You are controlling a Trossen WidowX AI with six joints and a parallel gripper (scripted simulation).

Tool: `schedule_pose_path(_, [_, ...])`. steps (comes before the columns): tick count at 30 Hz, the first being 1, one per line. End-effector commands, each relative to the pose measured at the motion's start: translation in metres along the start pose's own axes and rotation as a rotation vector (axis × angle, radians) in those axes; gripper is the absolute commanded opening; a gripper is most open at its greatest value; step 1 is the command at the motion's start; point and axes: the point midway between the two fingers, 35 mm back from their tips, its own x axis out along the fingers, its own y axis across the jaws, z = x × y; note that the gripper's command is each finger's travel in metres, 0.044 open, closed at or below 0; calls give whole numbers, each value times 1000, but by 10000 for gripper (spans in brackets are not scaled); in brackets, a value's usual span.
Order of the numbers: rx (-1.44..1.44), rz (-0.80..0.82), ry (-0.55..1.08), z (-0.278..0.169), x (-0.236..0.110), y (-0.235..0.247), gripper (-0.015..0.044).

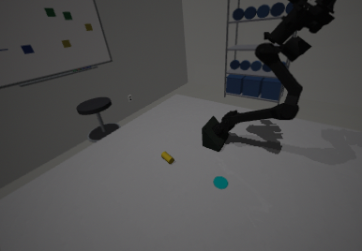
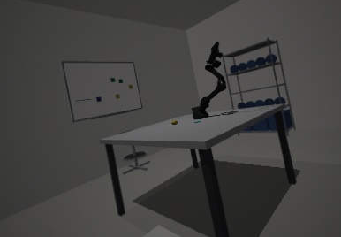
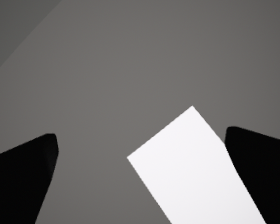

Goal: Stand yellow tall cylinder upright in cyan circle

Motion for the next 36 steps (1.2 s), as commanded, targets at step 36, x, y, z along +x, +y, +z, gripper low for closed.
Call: schedule_pose_path(36, [-222,-203,598,-189,-61,-65,309])
